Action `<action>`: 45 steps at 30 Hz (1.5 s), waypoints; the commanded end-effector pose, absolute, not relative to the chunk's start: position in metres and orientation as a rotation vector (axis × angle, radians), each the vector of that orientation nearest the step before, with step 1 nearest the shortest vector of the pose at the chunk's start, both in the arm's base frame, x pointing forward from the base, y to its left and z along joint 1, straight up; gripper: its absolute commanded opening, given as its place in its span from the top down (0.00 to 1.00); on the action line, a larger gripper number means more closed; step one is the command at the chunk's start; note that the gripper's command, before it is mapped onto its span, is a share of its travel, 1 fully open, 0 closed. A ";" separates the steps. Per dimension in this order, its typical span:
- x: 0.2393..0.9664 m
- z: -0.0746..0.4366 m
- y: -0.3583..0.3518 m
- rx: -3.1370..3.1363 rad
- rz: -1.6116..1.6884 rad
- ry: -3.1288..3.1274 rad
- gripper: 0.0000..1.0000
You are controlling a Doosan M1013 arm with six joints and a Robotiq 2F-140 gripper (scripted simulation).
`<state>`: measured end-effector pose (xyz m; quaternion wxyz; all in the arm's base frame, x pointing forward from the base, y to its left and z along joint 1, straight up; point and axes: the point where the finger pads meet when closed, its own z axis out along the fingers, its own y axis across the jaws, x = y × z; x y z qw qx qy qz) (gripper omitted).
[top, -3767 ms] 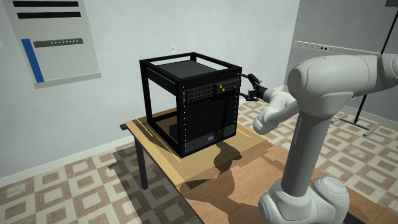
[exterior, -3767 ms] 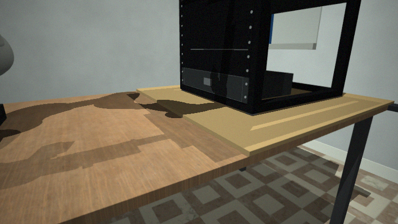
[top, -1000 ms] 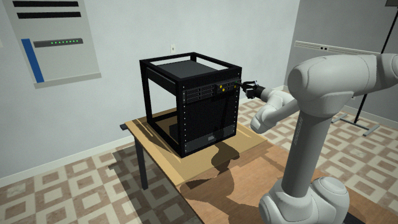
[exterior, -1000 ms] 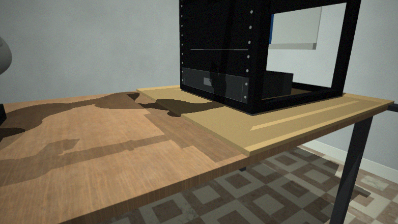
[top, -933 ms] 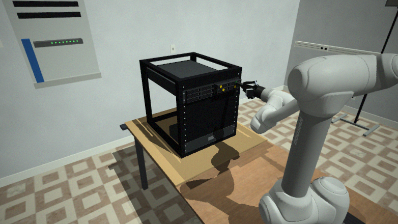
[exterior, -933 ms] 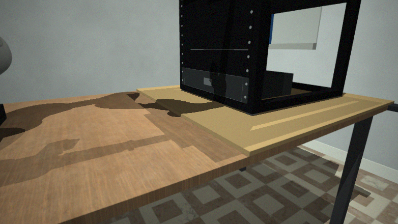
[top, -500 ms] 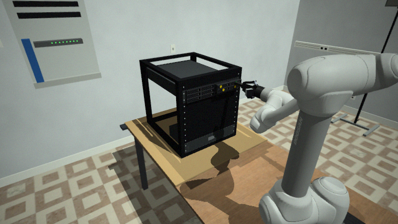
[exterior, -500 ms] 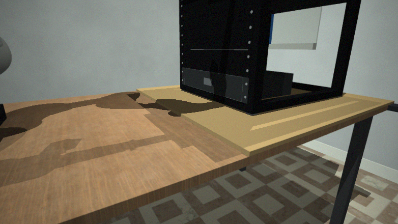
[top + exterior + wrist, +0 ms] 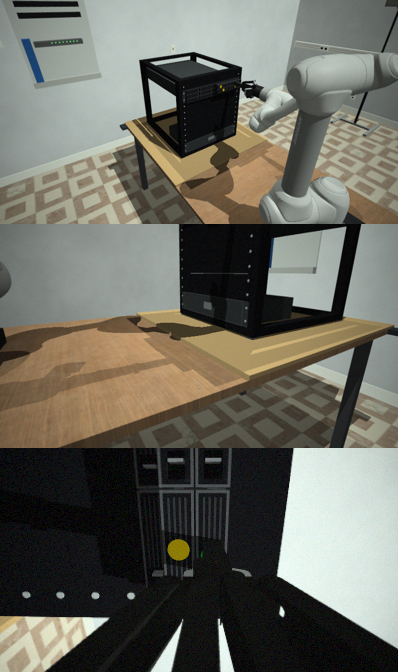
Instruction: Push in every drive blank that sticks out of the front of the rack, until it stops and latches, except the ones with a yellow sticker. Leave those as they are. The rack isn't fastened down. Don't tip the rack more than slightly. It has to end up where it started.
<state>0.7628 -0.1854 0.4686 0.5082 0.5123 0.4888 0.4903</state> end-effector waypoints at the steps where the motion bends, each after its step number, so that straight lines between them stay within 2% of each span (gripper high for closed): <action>1: 0.765 0.469 -0.186 1.234 1.182 1.177 0.90; 45: 0.786 0.469 -0.186 1.234 1.182 1.177 0.90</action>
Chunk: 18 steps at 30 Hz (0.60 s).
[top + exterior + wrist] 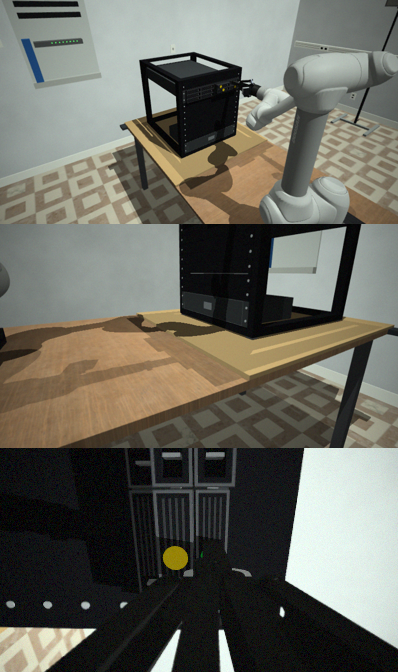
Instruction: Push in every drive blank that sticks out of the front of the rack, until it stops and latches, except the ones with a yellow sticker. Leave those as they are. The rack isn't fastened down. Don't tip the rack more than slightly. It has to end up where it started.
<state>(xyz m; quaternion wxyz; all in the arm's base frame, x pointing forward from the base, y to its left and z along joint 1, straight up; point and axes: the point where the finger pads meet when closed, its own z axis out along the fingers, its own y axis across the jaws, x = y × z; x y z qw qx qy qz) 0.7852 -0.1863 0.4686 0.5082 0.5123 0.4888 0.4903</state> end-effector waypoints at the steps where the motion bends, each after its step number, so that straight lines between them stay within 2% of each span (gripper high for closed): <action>1: 0.786 0.469 -0.186 1.234 1.182 1.177 0.90; 18: 0.789 0.469 -0.187 1.234 1.182 1.177 0.90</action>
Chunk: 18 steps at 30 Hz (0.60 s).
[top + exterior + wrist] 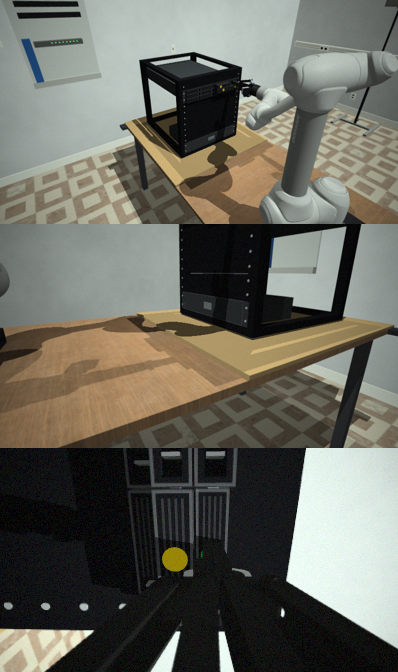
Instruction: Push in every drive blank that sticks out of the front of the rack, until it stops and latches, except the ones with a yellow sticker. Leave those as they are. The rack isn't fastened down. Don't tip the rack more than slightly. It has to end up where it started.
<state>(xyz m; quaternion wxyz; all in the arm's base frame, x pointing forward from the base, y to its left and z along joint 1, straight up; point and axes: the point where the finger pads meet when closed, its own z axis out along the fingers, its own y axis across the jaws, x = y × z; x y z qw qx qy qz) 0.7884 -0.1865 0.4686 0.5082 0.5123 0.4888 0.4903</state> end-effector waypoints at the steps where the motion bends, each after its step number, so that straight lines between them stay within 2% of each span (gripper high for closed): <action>1: 0.789 0.469 -0.187 1.234 1.182 1.177 0.90; 18: 0.792 0.469 -0.187 1.234 1.182 1.177 0.90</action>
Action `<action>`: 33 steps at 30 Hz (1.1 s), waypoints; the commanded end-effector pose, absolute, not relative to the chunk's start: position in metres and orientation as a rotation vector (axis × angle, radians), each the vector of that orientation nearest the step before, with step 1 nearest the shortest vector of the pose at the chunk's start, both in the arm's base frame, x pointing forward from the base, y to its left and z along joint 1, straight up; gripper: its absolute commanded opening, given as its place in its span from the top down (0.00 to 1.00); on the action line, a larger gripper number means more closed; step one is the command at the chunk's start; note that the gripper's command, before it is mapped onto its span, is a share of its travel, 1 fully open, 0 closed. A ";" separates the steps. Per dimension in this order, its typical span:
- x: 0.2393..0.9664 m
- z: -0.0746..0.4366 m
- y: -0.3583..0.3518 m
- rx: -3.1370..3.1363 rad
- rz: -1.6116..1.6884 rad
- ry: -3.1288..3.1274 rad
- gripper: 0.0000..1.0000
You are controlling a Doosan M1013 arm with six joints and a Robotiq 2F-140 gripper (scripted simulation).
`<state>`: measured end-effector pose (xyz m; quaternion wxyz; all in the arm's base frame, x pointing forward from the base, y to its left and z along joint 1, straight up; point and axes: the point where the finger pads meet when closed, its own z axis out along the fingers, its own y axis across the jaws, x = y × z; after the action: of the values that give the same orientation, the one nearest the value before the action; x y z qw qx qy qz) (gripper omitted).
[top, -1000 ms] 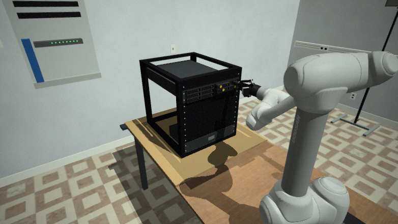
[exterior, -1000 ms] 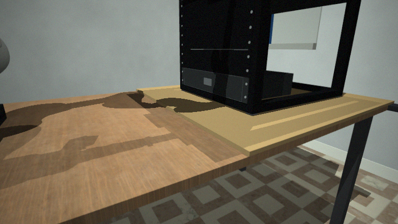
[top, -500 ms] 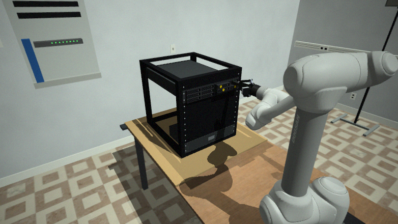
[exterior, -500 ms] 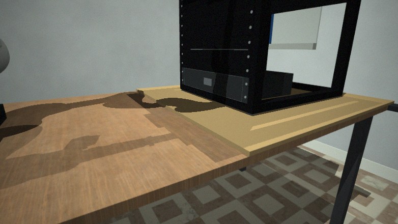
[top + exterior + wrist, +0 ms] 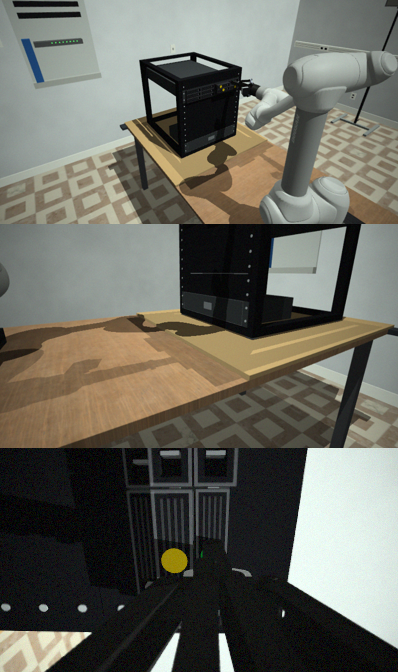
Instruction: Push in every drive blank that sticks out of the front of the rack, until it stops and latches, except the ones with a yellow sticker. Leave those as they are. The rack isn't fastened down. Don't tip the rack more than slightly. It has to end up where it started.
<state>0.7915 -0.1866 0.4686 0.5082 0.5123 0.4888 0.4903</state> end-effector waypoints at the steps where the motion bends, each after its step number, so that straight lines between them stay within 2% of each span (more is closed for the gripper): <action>1: 0.792 0.469 -0.187 1.234 1.182 1.177 0.90; 33: 0.796 0.469 -0.187 1.234 1.182 1.177 0.90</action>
<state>0.7956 -0.1867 0.4686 0.5082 0.5123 0.4888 0.4903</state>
